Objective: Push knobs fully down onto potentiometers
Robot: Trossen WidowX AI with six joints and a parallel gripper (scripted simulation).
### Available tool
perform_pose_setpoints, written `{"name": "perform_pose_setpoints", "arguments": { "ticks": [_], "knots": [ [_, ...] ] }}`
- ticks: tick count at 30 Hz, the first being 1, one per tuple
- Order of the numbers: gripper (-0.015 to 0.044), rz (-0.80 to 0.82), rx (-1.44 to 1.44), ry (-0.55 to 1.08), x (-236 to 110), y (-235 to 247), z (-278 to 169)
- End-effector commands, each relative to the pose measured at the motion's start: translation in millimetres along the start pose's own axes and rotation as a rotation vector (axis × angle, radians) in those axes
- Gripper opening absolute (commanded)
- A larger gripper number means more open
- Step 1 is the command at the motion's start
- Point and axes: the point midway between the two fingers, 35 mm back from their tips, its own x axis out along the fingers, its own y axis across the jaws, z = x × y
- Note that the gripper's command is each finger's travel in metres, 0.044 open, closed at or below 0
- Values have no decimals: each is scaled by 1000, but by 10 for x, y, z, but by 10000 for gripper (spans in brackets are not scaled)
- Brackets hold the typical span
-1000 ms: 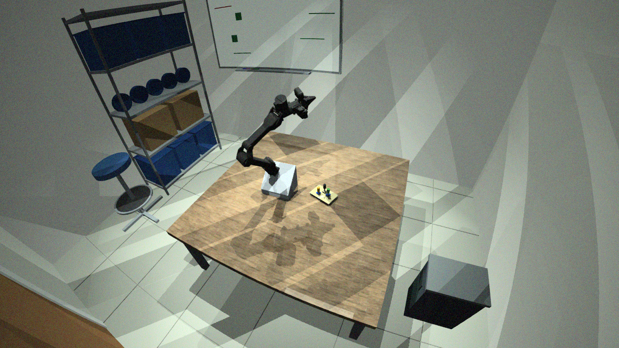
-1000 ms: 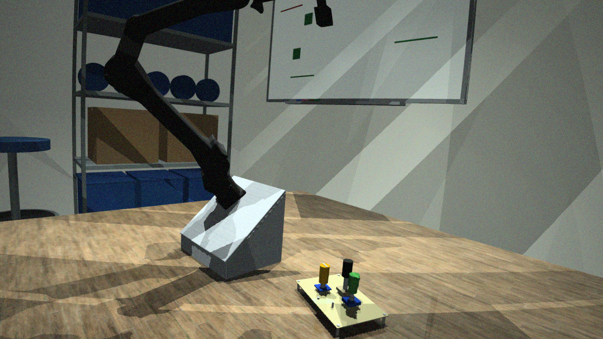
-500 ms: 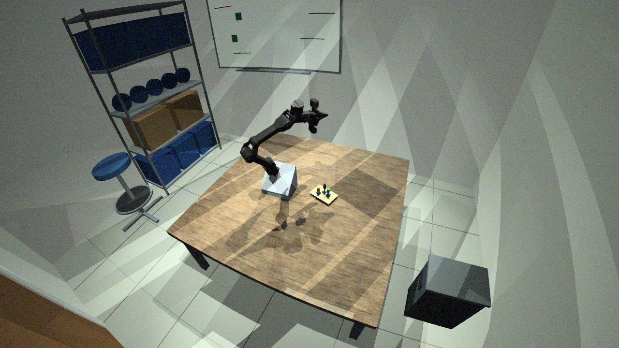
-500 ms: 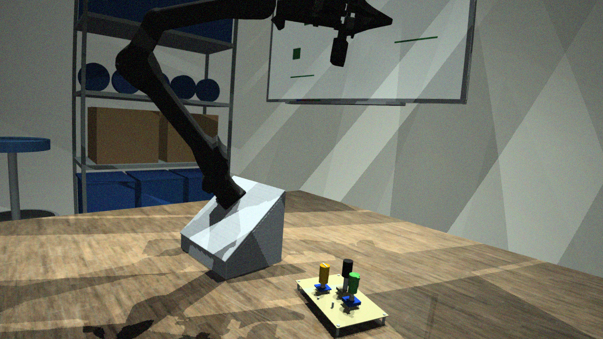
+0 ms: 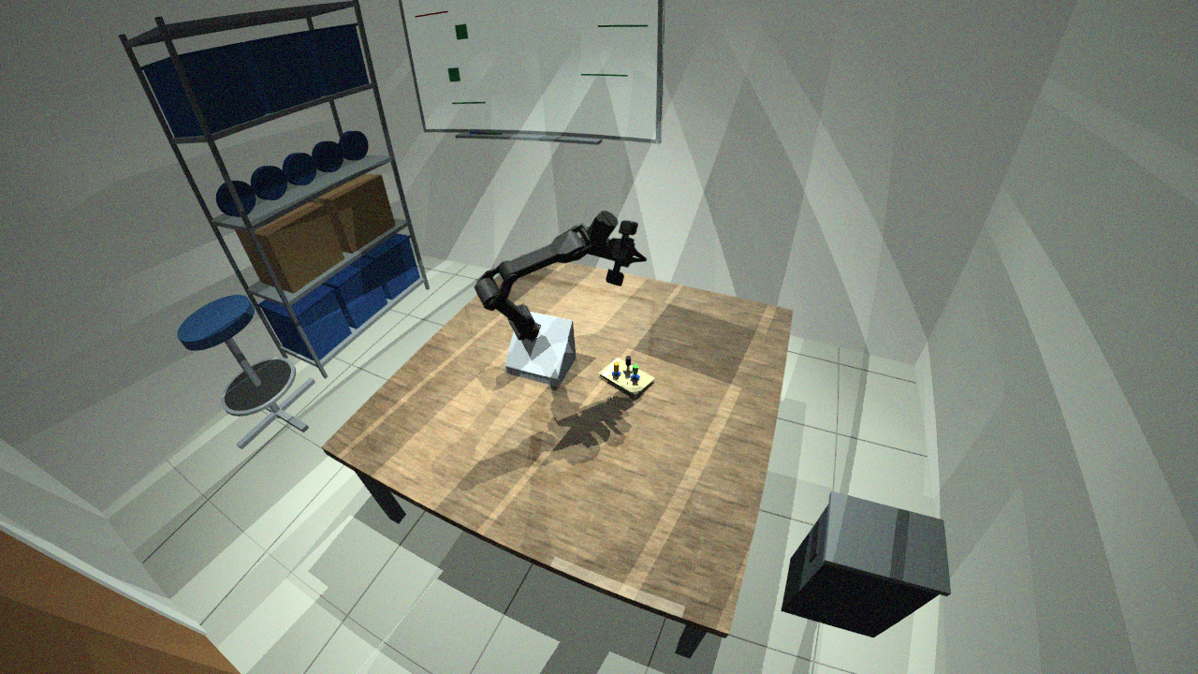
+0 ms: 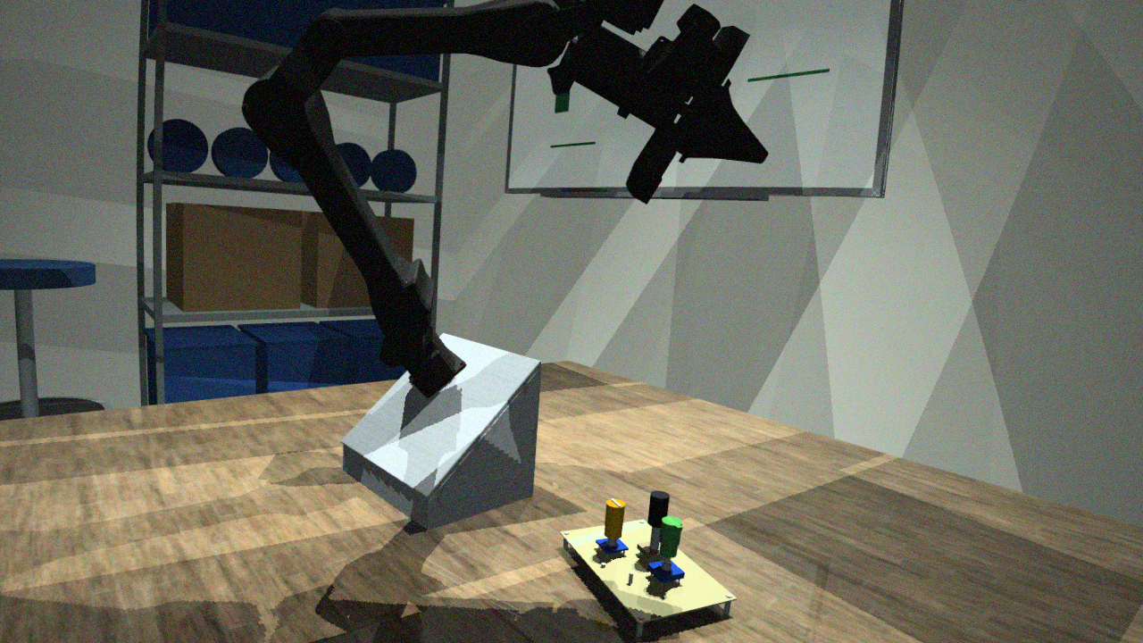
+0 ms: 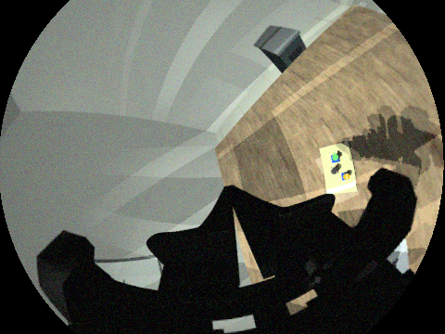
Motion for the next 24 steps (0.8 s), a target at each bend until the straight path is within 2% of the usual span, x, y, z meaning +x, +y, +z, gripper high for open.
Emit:
{"name": "perform_pose_setpoints", "arguments": {
  "ticks": [1, 13, 24],
  "knots": [
    [0, -87, -86, 33, 154, -223, -55],
    [0, -295, -323, 166, 431, -875, -183],
    [0, -480, -570, 354, 580, -1530, -299]
  ]
}}
